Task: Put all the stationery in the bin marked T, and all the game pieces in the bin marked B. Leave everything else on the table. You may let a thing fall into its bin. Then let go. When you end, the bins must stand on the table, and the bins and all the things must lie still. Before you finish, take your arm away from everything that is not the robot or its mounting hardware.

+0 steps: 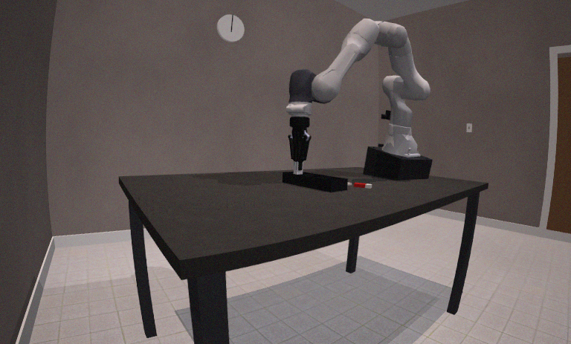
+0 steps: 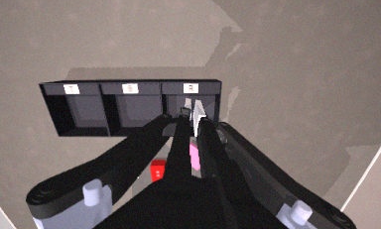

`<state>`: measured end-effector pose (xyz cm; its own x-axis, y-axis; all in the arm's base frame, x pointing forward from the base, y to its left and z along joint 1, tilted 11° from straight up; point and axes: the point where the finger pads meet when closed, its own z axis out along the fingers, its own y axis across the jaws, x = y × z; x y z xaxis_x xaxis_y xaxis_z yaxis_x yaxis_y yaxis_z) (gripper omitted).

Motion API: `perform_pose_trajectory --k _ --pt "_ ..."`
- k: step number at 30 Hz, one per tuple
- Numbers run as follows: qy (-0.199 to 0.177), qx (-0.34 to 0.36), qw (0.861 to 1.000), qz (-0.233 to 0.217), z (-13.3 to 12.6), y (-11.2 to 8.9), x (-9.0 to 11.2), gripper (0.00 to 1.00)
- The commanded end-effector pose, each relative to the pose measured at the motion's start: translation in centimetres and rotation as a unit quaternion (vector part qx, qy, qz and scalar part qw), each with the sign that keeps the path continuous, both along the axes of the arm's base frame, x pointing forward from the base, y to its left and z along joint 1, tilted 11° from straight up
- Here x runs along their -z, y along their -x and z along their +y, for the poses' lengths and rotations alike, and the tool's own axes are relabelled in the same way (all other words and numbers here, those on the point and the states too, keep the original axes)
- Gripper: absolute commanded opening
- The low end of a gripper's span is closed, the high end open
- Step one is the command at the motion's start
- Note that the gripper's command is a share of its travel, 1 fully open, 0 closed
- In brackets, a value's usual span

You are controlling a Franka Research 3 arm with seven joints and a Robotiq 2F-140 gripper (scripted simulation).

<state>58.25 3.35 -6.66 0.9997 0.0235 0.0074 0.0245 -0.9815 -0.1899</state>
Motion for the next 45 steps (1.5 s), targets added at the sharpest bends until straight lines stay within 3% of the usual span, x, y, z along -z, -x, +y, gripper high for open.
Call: perform_pose_trajectory --k 1,34,45 --pt "0.000 -0.002 1.000 -0.003 0.0 -0.2 -0.1 0.05" --pt "0.000 -0.002 1.000 -0.003 0.0 -0.2 -0.1 0.05" --pt "0.000 -0.002 1.000 -0.003 -0.3 -0.2 -1.3 0.05"
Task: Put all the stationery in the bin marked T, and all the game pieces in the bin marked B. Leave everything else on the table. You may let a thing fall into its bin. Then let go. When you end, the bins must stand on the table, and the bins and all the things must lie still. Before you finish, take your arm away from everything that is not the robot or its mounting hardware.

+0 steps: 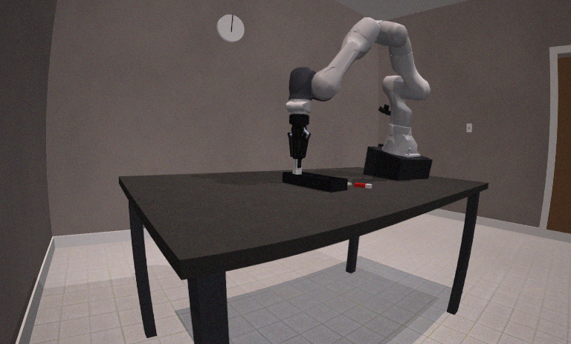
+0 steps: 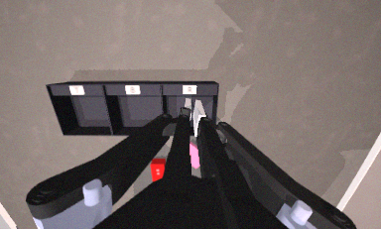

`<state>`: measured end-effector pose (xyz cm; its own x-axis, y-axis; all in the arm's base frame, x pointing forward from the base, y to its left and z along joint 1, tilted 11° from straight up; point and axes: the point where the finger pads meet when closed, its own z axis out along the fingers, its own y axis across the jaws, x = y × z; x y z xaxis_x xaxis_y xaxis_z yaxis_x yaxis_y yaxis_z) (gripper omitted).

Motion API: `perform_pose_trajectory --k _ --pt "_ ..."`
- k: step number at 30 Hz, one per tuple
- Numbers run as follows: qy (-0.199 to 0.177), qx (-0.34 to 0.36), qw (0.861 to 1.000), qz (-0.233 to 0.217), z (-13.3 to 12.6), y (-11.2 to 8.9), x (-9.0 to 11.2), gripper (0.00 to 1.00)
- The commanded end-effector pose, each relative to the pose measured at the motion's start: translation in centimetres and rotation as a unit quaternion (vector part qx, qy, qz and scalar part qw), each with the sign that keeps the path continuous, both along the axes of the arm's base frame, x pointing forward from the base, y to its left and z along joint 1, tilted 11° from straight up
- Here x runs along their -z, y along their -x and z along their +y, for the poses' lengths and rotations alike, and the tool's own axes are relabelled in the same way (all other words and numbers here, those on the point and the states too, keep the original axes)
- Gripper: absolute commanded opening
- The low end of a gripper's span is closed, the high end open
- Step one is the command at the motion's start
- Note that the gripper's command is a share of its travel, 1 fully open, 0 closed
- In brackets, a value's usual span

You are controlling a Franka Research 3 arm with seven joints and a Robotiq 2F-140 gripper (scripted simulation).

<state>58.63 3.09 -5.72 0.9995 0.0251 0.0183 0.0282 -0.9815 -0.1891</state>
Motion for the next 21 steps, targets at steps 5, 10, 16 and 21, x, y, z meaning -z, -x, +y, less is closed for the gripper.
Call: perform_pose_trajectory --k 5,10,16,21 --pt "0.000 -0.001 1.000 0.002 -0.1 0.2 -1.0 0.05" --pt "0.000 -0.001 1.000 0.002 -0.2 0.2 -1.4 0.05" --pt "0.000 -0.001 1.000 0.002 -0.5 0.2 -2.7 0.05" --pt "0.000 -0.001 1.000 0.002 -0.8 0.2 -4.3 0.05"
